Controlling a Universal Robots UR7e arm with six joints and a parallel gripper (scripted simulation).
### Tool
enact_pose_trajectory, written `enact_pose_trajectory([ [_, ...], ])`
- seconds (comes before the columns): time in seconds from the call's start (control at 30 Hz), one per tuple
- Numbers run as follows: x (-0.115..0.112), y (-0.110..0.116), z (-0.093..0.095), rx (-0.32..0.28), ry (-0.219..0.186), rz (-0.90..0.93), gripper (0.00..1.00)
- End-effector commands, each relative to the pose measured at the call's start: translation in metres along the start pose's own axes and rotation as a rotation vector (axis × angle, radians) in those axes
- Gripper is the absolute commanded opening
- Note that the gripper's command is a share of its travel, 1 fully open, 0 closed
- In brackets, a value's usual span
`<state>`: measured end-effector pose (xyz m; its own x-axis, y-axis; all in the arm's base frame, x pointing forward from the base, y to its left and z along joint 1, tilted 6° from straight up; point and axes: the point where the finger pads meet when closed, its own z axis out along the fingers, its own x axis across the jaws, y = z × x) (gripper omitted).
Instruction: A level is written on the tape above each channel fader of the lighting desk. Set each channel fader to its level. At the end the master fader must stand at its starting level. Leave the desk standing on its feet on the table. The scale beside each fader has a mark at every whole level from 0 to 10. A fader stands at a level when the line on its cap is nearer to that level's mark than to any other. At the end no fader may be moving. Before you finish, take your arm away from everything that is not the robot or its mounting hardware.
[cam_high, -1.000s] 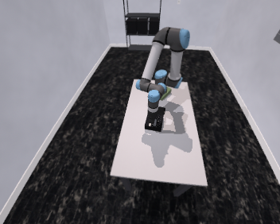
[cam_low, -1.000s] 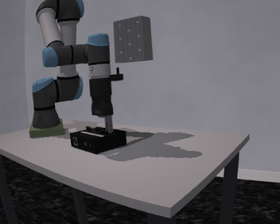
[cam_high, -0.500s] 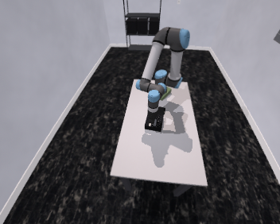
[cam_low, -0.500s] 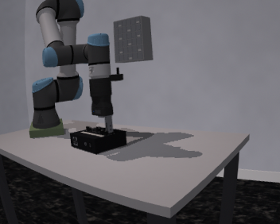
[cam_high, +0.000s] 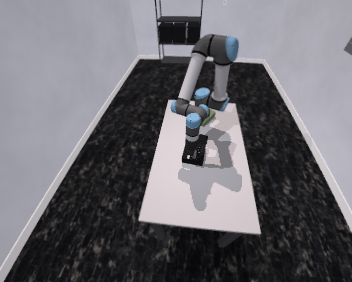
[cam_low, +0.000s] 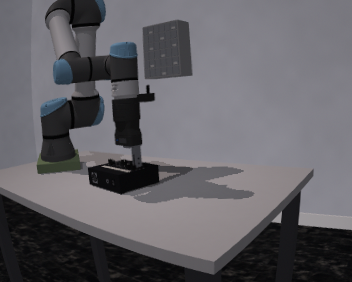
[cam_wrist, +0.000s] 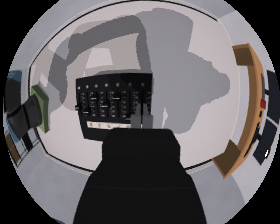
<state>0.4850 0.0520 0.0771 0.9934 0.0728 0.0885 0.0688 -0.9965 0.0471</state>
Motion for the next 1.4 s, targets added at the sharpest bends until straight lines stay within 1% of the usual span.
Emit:
enact_pose_trajectory([
  [0.0, 0.0004, 0.0008, -0.0005, -0.002, 0.001, 0.0, 0.0],
  [0.53, 0.0004, 0.0006, -0.0005, -0.002, 0.001, 0.0, 0.0],
  [1.17, 0.0004, -0.0052, -0.0007, -0.002, 0.001, 0.0, 0.0],
  [1.37, 0.0004, -0.0052, -0.0088, -0.002, 0.001, 0.0, 0.0],
])
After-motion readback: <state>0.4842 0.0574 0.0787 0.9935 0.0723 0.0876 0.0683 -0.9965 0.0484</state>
